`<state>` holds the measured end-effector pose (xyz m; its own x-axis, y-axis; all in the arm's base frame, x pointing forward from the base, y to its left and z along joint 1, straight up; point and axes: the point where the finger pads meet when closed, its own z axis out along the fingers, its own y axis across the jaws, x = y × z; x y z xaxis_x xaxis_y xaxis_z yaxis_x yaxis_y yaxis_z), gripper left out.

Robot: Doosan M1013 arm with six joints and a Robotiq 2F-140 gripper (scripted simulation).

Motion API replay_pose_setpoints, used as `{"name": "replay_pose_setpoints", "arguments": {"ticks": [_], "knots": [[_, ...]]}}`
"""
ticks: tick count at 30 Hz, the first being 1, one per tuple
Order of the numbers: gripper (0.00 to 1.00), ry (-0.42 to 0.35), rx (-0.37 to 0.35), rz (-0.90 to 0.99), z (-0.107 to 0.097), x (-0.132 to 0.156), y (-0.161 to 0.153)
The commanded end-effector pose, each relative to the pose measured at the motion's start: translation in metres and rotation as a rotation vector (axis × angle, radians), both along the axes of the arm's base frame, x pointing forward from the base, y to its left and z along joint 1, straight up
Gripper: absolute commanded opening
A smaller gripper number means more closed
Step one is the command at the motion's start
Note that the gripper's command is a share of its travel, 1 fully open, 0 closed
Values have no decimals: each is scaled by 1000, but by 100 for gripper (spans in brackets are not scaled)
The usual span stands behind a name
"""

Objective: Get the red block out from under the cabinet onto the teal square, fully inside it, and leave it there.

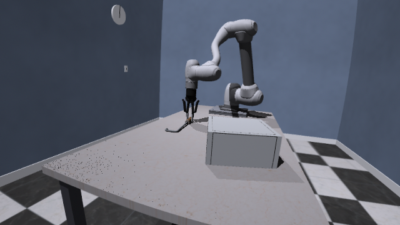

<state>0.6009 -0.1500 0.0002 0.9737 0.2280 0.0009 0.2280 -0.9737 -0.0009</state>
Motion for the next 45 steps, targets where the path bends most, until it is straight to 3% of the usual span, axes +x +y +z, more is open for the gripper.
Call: {"name": "replay_pose_setpoints", "arguments": {"ticks": [1, 45], "knots": [[0, 3, 3, 3, -4, -2, 1], [0, 3, 3, 3, 0, -2, 1]]}}
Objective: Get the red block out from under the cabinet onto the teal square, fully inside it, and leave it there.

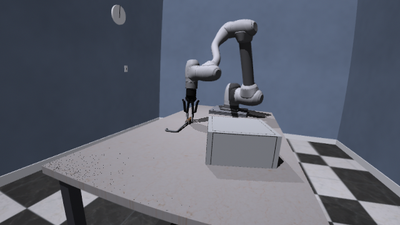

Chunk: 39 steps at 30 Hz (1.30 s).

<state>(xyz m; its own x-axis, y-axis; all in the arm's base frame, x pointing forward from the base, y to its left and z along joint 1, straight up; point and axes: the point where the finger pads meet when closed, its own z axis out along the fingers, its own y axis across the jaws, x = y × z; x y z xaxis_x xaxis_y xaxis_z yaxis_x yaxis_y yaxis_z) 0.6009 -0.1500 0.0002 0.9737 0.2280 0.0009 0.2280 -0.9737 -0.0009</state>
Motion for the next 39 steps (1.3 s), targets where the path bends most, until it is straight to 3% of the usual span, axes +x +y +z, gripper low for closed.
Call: {"name": "replay_pose_setpoints", "arguments": {"ticks": [1, 39], "knots": [[0, 3, 3, 3, 0, -2, 1], [0, 3, 3, 14, 0, -8, 27]]}}
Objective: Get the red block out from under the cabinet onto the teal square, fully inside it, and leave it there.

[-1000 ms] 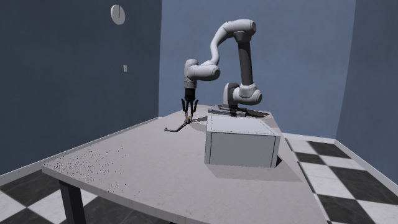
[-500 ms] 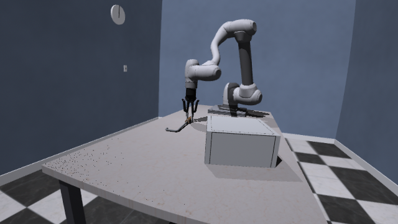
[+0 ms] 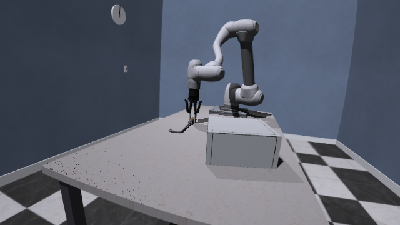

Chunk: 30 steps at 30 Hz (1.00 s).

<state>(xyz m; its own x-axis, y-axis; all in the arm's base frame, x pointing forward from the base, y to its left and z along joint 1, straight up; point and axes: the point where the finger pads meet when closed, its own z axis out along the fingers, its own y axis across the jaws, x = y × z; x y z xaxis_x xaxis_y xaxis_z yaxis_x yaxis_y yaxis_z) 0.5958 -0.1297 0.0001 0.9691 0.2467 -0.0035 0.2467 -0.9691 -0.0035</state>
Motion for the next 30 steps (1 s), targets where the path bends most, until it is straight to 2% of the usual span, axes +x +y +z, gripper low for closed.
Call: {"name": "replay_pose_setpoints", "arguments": {"ticks": [1, 30], "knots": [[0, -2, 2, -4, 0, -3, 8], [0, -2, 2, 18, 0, -16, 59]]}}
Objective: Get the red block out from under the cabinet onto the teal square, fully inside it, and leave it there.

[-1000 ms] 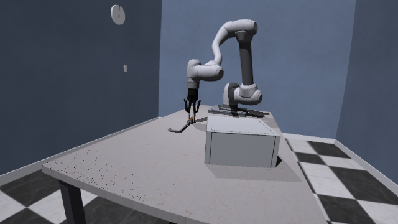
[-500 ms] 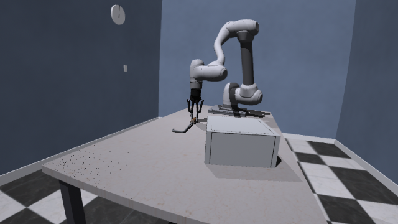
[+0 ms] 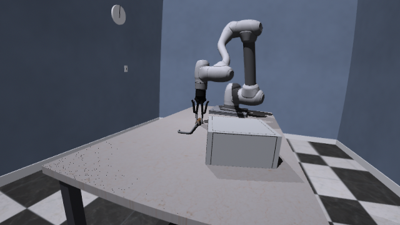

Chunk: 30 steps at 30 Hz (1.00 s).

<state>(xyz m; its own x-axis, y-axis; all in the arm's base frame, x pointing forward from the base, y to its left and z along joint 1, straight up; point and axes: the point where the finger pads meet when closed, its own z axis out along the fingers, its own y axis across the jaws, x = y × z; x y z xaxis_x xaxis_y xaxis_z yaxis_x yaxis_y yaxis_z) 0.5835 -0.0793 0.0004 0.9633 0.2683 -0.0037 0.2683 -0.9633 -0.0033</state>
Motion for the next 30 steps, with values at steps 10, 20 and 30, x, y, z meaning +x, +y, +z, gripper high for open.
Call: {"name": "replay_pose_setpoints", "arguments": {"ticks": [10, 20, 30], "knots": [[0, -3, 2, 7, 0, -10, 34], [0, -3, 2, 16, 0, -15, 56], [0, -3, 2, 29, 0, -22, 85]]}}
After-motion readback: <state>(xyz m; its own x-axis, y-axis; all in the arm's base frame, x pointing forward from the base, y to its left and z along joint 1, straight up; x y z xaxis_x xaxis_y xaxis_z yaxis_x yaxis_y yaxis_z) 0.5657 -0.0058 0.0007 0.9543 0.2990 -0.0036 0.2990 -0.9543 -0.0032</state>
